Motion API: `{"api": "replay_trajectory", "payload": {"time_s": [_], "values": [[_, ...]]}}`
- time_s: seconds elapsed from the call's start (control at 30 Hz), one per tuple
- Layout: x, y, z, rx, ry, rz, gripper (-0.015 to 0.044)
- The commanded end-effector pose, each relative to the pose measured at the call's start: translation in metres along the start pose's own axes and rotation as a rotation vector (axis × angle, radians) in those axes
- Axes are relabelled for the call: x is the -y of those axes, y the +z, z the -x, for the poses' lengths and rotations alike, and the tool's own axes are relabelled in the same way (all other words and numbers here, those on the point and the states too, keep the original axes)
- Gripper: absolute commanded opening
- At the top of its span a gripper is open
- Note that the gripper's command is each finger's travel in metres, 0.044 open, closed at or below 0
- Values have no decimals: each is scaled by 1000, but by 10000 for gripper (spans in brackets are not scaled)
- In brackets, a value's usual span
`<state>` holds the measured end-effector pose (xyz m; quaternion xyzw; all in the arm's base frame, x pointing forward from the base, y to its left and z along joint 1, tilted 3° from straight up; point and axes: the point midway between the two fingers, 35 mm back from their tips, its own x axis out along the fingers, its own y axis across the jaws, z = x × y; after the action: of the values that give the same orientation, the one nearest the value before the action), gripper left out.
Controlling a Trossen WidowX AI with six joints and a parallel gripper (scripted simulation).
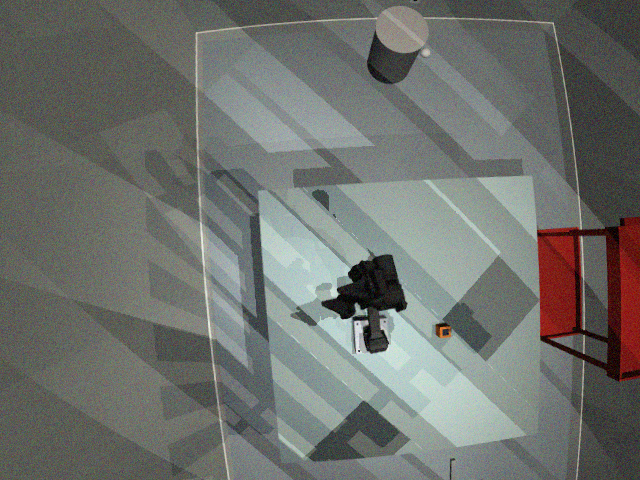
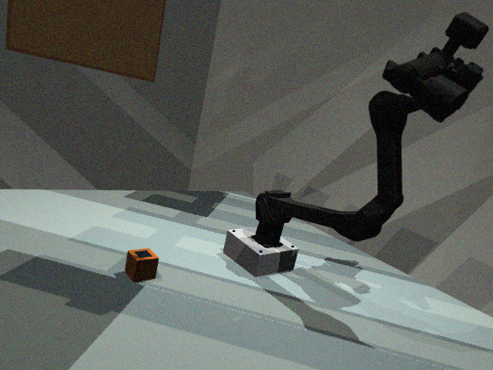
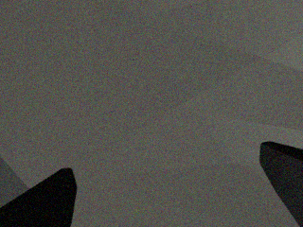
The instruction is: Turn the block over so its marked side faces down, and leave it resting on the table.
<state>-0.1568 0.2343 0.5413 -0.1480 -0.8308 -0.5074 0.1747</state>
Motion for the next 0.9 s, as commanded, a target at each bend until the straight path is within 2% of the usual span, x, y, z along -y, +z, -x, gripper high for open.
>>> {"api": "replay_trajectory", "payload": {"time_s": [0.0, 0.1, 0.27, 0.43, 0.63, 0.87], "values": [[0, -1, -1, -5, 3, 4, 426], [0, -21, -8, -74, 48, 62, 440], [4, -107, -16, -276, 92, 221, 440], [13, -187, -6, -477, 148, 348, 440], [30, -282, 31, -749, 241, 485, 440], [59, -369, 102, -1047, 327, 605, 440]]}}
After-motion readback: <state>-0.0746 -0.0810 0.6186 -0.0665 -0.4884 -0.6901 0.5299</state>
